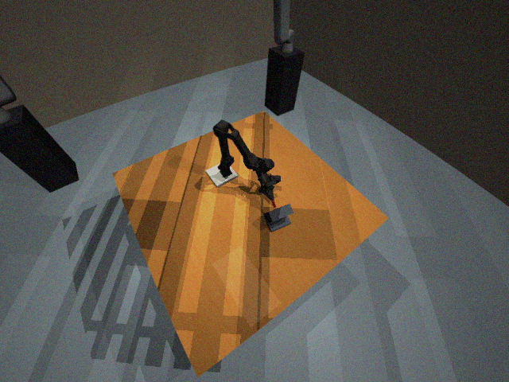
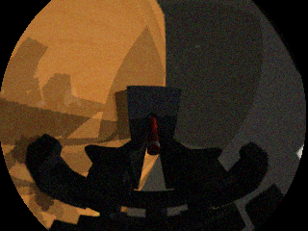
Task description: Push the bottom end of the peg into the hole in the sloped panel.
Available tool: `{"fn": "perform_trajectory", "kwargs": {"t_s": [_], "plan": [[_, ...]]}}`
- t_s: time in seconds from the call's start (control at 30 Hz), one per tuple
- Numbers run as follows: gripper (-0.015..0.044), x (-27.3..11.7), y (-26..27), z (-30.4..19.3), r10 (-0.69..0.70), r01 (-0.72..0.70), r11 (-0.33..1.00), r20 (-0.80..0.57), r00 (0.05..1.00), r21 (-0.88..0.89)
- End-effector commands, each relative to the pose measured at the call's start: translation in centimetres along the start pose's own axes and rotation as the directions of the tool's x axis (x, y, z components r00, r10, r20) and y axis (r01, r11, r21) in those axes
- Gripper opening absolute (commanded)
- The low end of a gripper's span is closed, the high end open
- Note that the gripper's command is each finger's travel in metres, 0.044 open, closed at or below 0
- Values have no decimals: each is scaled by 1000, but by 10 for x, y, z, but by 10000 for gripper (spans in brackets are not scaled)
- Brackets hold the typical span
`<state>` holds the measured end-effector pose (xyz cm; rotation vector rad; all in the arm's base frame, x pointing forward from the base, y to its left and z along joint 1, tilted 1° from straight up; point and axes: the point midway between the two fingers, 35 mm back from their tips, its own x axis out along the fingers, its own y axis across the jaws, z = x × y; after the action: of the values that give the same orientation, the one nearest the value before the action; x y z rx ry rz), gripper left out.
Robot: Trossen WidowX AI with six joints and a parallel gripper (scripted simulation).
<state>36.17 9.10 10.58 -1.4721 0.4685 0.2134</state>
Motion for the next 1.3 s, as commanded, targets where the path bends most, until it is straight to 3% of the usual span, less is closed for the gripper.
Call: {"fn": "perform_trajectory", "kwargs": {"t_s": [0.0, 1.27], "plan": [[0, 0, 1, -1, 2, -2, 1000, -2, 1000, -1], [0, 8, -3, 3, 2, -2, 1000, -2, 1000, 0]]}}
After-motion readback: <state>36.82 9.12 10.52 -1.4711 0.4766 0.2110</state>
